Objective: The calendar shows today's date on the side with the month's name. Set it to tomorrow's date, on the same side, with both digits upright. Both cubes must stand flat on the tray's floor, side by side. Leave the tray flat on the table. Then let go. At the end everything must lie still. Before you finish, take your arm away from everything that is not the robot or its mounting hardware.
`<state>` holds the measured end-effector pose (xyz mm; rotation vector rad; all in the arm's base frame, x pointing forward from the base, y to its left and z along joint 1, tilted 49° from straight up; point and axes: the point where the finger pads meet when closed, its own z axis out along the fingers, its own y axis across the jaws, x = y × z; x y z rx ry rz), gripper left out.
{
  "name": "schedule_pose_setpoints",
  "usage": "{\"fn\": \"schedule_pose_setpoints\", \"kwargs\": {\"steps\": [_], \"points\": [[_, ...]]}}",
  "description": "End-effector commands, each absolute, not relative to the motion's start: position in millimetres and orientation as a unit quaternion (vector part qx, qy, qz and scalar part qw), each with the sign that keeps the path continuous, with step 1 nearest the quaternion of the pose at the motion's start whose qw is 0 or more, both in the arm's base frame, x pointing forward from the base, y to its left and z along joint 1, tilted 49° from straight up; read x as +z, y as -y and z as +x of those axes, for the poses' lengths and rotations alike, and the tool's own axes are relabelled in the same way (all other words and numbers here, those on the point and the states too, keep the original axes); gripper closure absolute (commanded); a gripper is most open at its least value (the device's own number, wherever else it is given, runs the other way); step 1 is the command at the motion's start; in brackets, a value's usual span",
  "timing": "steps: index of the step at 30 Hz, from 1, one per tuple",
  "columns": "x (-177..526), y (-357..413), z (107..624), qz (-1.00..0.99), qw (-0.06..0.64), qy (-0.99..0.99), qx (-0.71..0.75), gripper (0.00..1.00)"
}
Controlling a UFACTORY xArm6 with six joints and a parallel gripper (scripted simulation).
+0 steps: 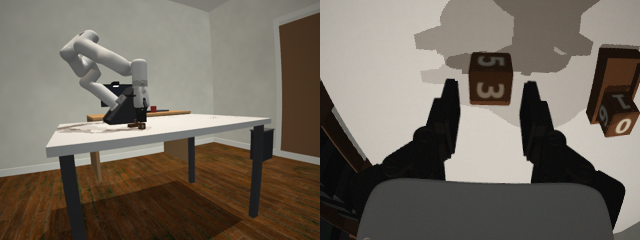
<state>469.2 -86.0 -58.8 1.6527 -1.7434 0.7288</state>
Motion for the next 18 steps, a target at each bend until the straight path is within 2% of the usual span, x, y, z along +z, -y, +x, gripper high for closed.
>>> {"fn": "schedule_pose_setpoints", "kwargs": {"steps": [1, 18], "points": [[-55, 81, 471, 0.626, 0.309, 0.66, 0.277, 0.53], [-26, 48, 474, 0.626, 0.309, 0.66, 0.277, 0.53]]}}
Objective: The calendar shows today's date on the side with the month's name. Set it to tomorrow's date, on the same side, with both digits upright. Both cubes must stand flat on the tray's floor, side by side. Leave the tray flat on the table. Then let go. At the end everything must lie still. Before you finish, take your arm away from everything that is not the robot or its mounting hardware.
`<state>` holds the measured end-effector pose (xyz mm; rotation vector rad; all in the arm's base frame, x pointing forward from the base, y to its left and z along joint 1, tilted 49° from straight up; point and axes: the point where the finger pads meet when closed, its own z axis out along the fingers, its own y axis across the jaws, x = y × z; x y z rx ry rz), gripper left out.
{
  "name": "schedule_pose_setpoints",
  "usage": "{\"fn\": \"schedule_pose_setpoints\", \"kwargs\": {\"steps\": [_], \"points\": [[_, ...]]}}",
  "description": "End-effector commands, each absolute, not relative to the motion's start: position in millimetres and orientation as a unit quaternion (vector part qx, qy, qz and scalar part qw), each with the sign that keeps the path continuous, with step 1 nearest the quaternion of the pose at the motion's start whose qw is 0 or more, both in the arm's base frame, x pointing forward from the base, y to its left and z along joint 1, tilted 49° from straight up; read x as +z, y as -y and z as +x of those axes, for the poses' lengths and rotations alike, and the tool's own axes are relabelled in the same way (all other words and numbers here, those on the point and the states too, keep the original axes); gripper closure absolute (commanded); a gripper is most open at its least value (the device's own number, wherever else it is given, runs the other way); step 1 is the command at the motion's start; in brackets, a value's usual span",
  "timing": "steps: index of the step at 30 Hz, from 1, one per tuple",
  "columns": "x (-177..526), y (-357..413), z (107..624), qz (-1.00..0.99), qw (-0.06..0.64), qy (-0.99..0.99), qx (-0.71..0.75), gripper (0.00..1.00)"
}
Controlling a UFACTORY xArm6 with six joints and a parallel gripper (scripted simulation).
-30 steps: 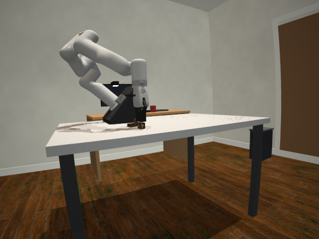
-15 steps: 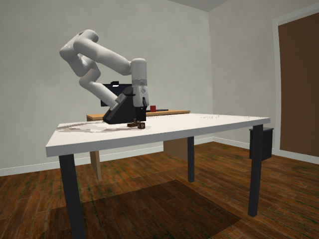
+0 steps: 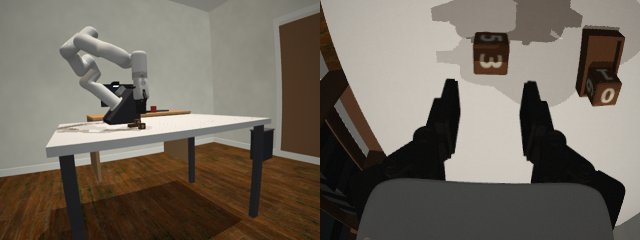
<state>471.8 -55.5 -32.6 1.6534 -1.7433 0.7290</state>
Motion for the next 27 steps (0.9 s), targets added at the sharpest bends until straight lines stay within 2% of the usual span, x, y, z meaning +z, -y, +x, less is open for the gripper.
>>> {"fn": "schedule_pose_setpoints", "kwargs": {"steps": [1, 6, 16, 27], "points": [[-25.5, 47.7, 473.7, 0.626, 0.309, 0.66, 0.277, 0.53], [-25.7, 47.6, 473.6, 0.624, 0.314, 0.658, 0.281, 0.53], [-27.7, 46.5, 473.6, 0.593, 0.379, 0.623, 0.342, 0.53], [-31.1, 45.3, 474.1, 0.575, 0.411, 0.603, 0.371, 0.53]]}}
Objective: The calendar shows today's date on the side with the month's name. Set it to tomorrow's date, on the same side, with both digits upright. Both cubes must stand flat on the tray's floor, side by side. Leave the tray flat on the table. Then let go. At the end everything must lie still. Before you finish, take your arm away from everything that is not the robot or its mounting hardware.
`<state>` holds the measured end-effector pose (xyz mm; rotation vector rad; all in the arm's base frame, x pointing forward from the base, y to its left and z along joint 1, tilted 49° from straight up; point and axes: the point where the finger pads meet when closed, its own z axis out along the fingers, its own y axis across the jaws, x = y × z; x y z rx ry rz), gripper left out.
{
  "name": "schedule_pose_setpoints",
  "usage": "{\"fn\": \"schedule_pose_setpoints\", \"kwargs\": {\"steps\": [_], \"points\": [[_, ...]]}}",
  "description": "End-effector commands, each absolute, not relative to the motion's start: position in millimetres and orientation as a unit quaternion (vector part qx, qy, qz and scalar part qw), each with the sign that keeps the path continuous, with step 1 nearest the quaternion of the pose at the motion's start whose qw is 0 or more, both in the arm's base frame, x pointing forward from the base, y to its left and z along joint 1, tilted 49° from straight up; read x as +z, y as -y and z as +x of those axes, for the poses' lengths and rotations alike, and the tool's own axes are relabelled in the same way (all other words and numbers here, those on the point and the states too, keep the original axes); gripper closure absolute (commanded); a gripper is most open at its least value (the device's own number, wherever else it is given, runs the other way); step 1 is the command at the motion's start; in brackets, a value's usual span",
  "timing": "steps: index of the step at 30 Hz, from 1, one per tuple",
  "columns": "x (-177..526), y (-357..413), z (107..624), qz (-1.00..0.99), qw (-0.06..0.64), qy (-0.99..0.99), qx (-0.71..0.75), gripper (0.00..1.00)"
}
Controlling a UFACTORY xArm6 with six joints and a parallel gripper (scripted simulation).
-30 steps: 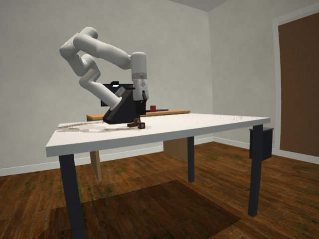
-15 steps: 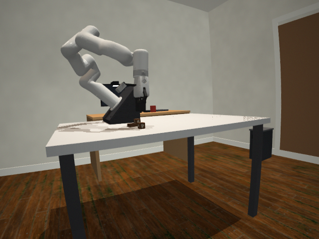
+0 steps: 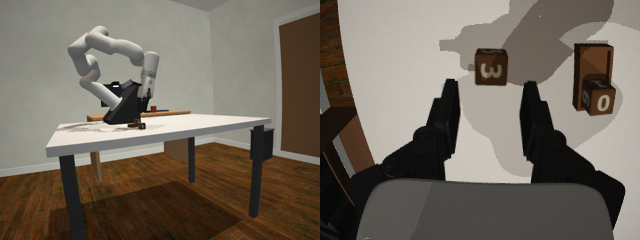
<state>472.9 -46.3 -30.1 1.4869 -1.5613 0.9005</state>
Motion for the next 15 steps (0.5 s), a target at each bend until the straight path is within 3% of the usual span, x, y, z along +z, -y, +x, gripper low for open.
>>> {"fn": "schedule_pose_setpoints", "kwargs": {"steps": [1, 15], "points": [[-31.1, 45.3, 474.1, 0.575, 0.411, 0.603, 0.371, 0.53], [-35.3, 43.5, 474.4, 0.532, 0.472, 0.555, 0.431, 0.53]]}}
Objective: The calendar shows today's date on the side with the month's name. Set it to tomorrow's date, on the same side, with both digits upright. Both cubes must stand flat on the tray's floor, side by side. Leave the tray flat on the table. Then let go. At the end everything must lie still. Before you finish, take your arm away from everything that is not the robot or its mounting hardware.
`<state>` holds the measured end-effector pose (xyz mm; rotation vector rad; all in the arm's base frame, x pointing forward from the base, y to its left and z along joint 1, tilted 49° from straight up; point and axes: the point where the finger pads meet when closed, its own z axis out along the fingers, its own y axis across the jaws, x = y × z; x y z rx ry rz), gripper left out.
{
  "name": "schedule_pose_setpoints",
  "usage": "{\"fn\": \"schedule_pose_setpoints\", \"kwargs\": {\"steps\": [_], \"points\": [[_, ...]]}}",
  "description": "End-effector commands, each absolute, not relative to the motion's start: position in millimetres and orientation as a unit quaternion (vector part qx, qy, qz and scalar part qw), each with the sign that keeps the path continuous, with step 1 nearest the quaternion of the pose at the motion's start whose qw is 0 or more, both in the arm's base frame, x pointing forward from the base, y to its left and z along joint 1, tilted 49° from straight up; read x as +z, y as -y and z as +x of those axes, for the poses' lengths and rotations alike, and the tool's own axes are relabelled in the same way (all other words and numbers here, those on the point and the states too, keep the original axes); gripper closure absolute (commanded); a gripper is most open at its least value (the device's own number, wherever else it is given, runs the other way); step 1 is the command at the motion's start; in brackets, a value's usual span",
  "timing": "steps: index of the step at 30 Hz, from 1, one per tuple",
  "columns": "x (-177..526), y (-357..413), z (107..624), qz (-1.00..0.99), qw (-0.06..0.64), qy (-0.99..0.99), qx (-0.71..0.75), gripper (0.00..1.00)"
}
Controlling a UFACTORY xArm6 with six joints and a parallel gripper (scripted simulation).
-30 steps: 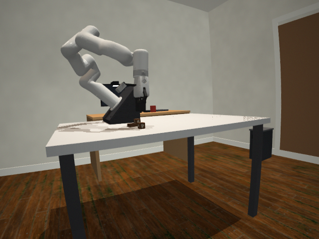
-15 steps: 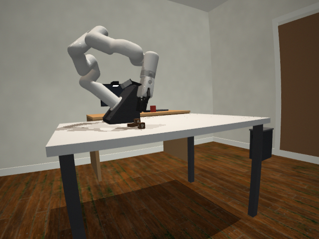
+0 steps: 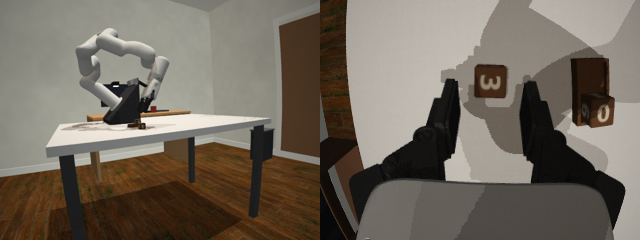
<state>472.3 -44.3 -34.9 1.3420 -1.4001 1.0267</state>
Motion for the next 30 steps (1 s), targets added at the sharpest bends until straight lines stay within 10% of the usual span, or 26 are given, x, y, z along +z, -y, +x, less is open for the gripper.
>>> {"fn": "schedule_pose_setpoints", "kwargs": {"steps": [1, 30], "points": [[-35.7, 43.7, 474.6, 0.526, 0.48, 0.549, 0.438, 0.53], [-44.7, 42.8, 473.6, 0.428, 0.579, 0.443, 0.535, 0.53]]}}
